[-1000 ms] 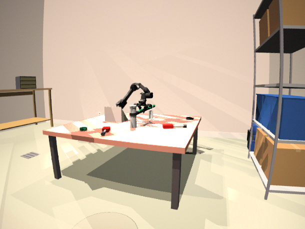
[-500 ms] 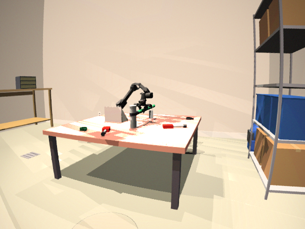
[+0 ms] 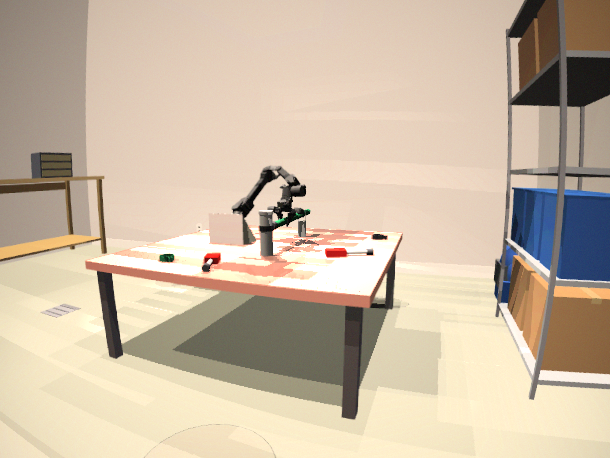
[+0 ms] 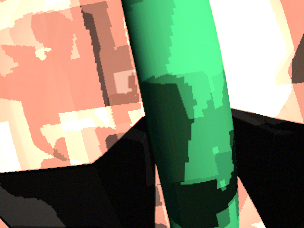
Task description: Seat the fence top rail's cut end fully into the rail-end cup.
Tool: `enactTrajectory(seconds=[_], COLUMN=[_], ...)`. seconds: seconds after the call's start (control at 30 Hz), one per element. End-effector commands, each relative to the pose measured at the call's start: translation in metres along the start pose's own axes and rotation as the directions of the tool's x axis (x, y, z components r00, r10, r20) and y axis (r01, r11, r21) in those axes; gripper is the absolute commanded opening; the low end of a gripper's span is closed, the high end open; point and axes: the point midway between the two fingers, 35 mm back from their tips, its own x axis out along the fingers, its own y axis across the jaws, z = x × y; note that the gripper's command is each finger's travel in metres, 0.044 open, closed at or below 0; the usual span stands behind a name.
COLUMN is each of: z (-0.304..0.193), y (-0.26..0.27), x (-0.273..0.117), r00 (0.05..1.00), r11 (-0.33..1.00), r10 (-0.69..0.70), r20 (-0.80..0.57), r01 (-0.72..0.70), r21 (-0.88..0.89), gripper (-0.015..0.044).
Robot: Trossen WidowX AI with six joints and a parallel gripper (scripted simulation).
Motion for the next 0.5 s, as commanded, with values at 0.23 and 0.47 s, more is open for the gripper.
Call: enactTrajectory(seconds=[0.23,0.47], z=[0.0024,0.0033], y=[0.0010,0.0014], x=[-0.0034,-0.0041], r00=[1.000,1.000], r11=[1.000,1.000], r10=[0.001,0.002], r20=[0.012,0.014], r01=[-0.001,-0.002], r21=[-0.002,-0.003], gripper=[0.0000,0.0000])
